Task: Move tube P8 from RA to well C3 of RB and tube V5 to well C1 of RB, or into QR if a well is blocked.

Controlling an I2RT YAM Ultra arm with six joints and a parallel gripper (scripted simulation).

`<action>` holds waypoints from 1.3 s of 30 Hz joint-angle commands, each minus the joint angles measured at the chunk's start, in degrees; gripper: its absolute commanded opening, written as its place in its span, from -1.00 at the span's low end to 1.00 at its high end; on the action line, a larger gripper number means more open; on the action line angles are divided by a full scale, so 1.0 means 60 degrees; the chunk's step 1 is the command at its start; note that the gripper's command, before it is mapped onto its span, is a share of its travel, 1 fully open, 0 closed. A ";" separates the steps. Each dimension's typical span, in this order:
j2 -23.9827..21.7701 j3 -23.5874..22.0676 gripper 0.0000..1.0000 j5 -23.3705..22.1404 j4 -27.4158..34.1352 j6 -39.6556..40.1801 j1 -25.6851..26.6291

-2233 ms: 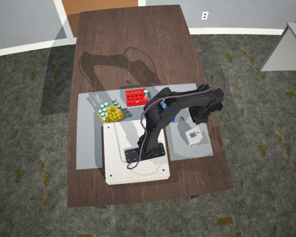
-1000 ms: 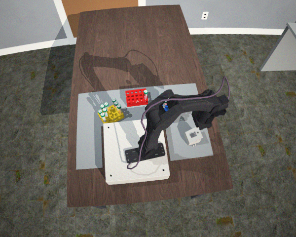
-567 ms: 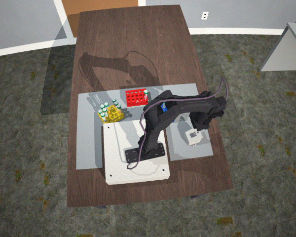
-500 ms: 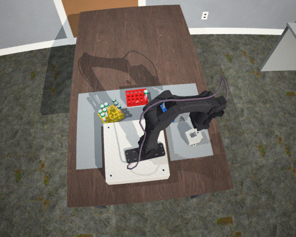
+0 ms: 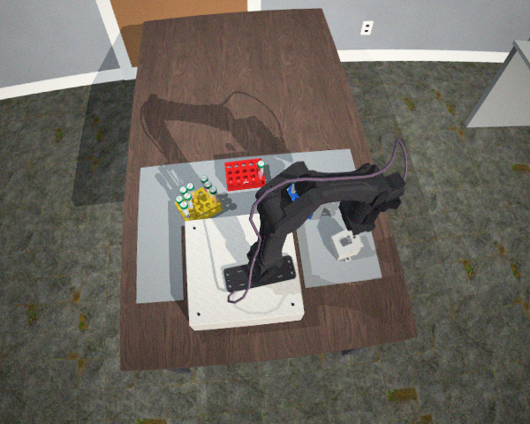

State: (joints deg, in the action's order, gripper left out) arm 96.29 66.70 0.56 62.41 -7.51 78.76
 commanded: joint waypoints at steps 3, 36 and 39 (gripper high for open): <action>0.0323 -0.0408 -1.00 -0.0024 -0.0685 -0.0005 -0.0077; 0.1413 -0.1597 -1.00 -0.0020 -0.3038 0.0068 0.0038; 0.1501 -0.1733 -1.00 -0.0020 -0.3185 0.0070 0.0052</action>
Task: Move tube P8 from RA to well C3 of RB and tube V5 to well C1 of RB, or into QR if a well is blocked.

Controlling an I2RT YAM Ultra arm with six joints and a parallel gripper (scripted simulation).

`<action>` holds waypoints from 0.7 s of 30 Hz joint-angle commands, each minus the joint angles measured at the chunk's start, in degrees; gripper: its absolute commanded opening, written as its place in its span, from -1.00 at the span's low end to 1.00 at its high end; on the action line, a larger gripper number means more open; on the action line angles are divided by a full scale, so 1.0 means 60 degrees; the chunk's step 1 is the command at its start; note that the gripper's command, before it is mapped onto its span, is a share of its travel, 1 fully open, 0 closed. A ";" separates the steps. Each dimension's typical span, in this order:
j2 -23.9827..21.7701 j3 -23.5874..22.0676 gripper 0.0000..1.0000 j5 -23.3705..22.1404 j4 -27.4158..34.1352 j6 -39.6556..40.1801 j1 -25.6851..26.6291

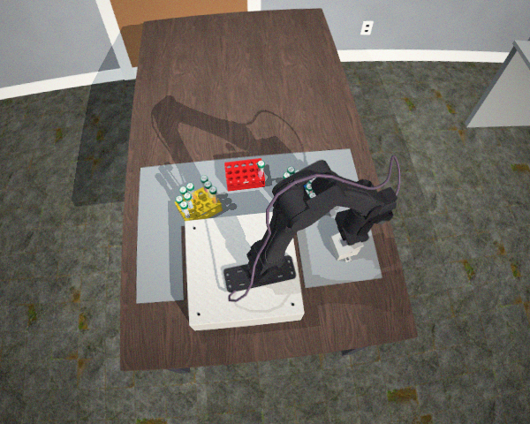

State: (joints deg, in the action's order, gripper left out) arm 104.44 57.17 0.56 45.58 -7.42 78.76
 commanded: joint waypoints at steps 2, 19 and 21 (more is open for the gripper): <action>0.0181 0.0188 -1.00 -0.0018 -0.0463 0.0055 0.0061; -0.0326 -0.0167 -1.00 -0.0019 -0.0089 0.0067 0.0063; -0.0351 -0.0216 -1.00 -0.0019 -0.0068 0.0065 0.0061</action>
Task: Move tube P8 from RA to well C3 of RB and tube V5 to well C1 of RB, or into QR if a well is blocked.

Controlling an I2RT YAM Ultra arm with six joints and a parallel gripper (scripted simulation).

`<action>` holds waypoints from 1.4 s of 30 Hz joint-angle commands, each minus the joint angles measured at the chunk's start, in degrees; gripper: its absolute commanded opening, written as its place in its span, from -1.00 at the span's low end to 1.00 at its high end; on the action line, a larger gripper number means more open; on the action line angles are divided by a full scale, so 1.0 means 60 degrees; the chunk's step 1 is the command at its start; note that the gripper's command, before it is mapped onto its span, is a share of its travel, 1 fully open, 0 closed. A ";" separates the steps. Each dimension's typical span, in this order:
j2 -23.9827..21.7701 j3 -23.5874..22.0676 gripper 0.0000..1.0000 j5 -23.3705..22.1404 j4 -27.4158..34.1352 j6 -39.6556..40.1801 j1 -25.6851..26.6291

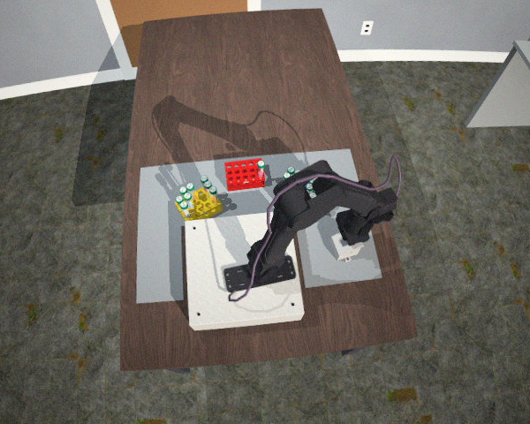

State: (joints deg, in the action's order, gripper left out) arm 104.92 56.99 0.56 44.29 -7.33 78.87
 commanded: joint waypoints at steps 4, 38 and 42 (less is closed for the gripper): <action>-0.0479 -0.0199 -1.00 -0.0019 0.0191 0.0047 0.0038; 0.0262 -0.0410 -1.00 -0.0020 -0.0804 0.0054 0.0047; 0.0319 -0.0606 -1.00 -0.0020 -0.0915 0.0056 0.0052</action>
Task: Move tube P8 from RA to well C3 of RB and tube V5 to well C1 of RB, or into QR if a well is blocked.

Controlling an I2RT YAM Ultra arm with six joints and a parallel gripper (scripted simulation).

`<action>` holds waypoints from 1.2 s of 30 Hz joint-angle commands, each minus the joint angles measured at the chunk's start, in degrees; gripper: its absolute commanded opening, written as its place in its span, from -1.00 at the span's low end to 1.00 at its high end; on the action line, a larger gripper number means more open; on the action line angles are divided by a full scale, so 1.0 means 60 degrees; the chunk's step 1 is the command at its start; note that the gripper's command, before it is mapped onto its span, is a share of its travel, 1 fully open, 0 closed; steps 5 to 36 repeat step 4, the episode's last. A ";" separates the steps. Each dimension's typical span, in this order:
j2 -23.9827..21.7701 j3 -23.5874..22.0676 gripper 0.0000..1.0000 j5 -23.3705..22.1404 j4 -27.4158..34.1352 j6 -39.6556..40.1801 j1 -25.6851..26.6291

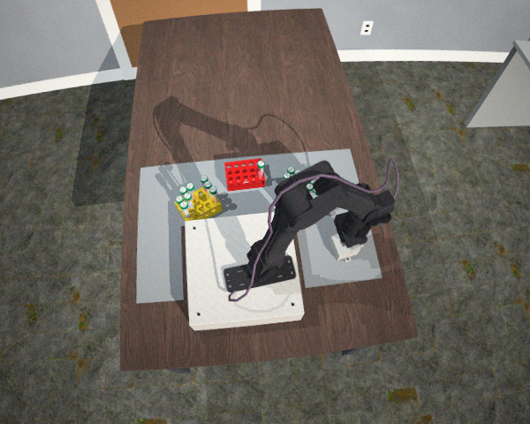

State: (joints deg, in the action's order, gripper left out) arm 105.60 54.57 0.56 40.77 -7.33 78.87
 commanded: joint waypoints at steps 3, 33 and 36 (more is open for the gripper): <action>0.0278 -0.0089 -1.00 -0.0019 -0.0443 0.0059 0.0058; 0.0302 -0.0124 -1.00 -0.0019 -0.0474 0.0059 0.0060; 0.0302 -0.0124 -1.00 -0.0019 -0.0474 0.0059 0.0060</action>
